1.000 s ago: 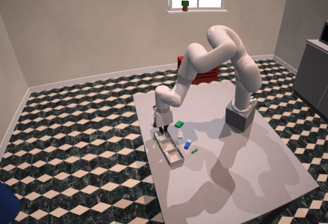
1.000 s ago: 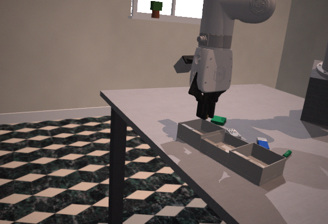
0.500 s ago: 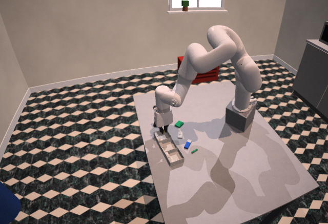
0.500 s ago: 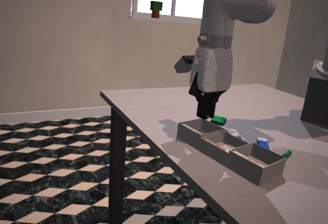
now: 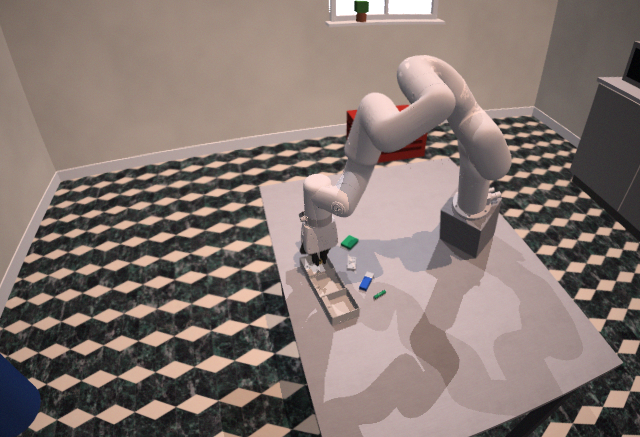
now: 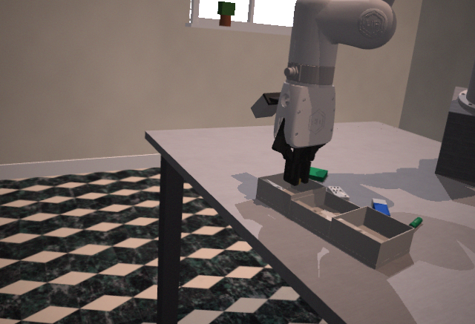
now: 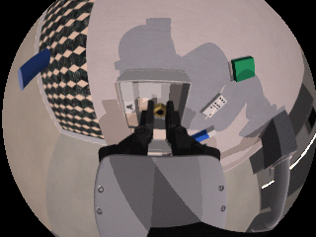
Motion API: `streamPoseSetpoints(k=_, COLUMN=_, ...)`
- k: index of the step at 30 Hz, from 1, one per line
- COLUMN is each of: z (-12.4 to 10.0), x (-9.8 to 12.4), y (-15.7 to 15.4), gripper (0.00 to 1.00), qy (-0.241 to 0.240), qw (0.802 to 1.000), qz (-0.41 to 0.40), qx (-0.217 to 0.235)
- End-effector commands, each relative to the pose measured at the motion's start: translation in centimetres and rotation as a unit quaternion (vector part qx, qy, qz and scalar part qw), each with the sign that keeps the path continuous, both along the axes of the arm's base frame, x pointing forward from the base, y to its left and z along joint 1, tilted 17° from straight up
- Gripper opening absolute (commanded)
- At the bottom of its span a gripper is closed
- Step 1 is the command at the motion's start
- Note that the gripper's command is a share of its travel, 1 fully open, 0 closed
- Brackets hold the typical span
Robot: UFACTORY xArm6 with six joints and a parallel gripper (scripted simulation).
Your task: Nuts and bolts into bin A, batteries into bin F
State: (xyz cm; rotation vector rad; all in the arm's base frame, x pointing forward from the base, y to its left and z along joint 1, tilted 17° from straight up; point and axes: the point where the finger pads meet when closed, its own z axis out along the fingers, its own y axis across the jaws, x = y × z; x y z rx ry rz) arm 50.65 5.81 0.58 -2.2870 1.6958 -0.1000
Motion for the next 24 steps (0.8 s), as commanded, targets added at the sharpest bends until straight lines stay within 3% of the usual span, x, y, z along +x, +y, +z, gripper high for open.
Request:
streamPoseSetpoints(k=1, z=-0.7, x=0.4, y=0.2, gripper=0.00, qy=-0.002, qw=1.000, qz=0.000, qx=0.001)
streamPoseSetpoints(k=9, z=-1.9, x=0.6, y=0.4, gripper=0.00, qy=-0.002, qw=1.000, qz=0.000, qx=0.001)
streamPoseSetpoints(k=24, z=-1.9, x=0.6, y=0.4, gripper=0.00, qy=-0.002, qw=1.000, qz=0.000, qx=0.001)
